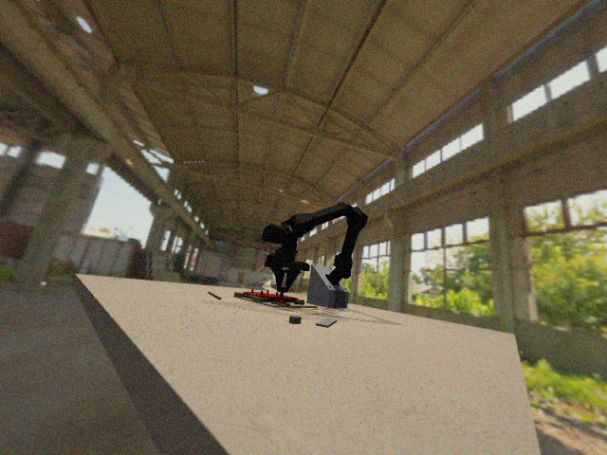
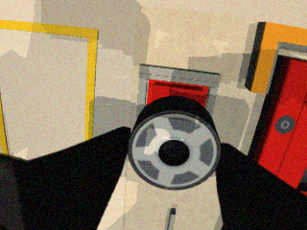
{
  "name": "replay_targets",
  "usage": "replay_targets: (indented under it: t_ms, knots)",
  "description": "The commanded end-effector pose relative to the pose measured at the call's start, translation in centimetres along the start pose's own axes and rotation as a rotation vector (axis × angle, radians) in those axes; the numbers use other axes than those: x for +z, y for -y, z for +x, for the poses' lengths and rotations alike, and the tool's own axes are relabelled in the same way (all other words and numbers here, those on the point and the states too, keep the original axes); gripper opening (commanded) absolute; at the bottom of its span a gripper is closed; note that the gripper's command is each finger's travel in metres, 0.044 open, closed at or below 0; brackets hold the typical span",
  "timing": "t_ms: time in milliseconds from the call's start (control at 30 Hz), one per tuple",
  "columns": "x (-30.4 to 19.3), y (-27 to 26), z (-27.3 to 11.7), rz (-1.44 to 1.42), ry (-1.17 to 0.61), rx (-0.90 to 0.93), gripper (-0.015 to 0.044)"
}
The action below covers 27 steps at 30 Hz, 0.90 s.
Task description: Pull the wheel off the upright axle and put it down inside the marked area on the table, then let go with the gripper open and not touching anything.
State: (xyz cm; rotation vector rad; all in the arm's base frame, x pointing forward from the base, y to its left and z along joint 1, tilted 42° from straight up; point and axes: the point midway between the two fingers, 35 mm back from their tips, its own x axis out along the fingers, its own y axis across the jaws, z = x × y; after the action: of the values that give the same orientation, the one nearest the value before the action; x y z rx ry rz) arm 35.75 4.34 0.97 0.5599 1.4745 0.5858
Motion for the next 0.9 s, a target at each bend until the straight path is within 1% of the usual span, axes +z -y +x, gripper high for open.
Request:
replay_targets:
  t_ms: [0, 867]
  knots:
    - [0.06, 0.1, -0.4, 0.001, 0.004, -0.003, 0.0]
    - [0.04, 0.11, -1.27, 0.002, 0.006, -0.001, 0.0]
